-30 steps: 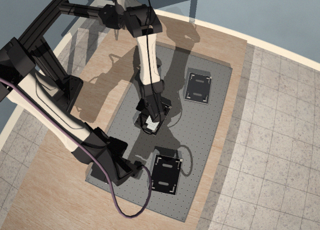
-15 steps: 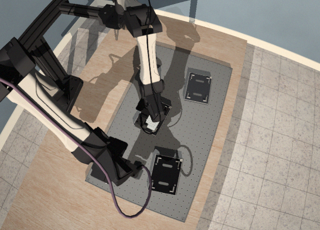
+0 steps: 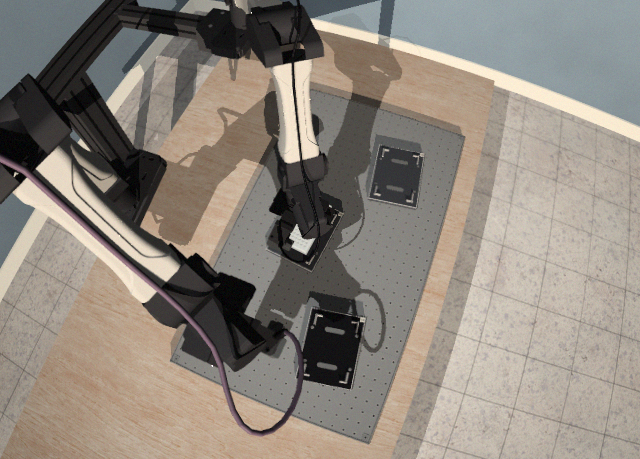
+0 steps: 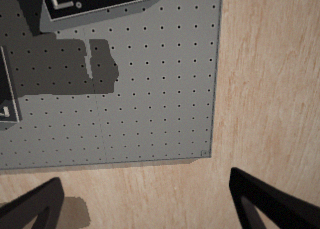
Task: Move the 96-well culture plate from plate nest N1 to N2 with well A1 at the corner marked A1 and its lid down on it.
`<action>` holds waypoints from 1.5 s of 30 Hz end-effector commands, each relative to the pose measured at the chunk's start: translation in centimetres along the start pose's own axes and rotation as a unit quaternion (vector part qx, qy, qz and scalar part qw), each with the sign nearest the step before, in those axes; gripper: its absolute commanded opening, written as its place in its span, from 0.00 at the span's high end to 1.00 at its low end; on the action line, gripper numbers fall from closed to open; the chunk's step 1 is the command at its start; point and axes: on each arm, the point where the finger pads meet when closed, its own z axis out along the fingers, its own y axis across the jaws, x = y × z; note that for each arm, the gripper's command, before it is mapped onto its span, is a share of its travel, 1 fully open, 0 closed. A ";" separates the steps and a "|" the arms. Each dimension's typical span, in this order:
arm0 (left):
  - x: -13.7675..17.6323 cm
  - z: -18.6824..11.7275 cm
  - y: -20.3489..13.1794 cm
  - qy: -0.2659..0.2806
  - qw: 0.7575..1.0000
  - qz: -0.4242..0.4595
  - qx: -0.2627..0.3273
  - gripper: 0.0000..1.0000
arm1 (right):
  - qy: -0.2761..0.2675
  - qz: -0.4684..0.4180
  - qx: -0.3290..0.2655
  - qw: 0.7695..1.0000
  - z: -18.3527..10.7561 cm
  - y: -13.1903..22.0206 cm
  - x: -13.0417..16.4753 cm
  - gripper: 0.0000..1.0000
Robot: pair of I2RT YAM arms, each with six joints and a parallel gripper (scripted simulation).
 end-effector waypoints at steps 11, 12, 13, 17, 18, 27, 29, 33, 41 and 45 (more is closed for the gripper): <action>-1.7 -5.0 1.1 -0.024 1.000 0.001 -0.018 1.00 | -0.005 -0.005 0.001 1.000 -0.3 0.0 -0.3 0.00; -1.7 -5.2 1.1 -0.024 1.000 0.001 -0.018 1.00 | -0.005 -0.005 0.001 1.000 -0.3 0.0 -0.3 0.00; -1.7 -5.3 1.1 -0.024 1.000 0.001 -0.018 1.00 | -0.005 -0.005 0.001 1.000 -0.3 0.0 -0.3 0.00; -1.6 -6.0 1.0 -0.024 1.000 0.001 -0.018 1.00 | -0.005 -0.005 0.001 1.000 -0.3 0.0 -0.3 0.00; -1.6 -6.2 1.0 -0.024 1.000 0.001 -0.018 1.00 | -0.005 -0.005 0.001 1.000 -0.3 0.0 -0.3 0.00; -1.6 -7.3 0.9 -0.024 1.000 0.001 -0.018 1.00 | -0.005 -0.005 0.001 1.000 -0.3 0.0 -0.3 0.00; -1.6 -7.6 0.9 -0.024 1.000 0.001 -0.017 1.00 | -0.005 -0.005 0.001 1.000 -0.3 0.0 -0.3 0.00; -1.6 -8.3 0.9 -0.025 1.000 0.001 -0.018 1.00 | -0.005 -0.005 0.001 1.000 -0.3 0.0 -0.3 0.00; -1.6 -8.7 1.3 -0.027 0.999 -0.001 -0.021 1.00 | -0.005 -0.005 0.001 1.000 -0.3 0.0 -0.3 0.00; -1.7 -8.7 1.4 -0.029 0.999 -0.001 -0.024 1.00 | -0.005 -0.005 0.001 1.000 -0.3 0.0 -0.3 0.00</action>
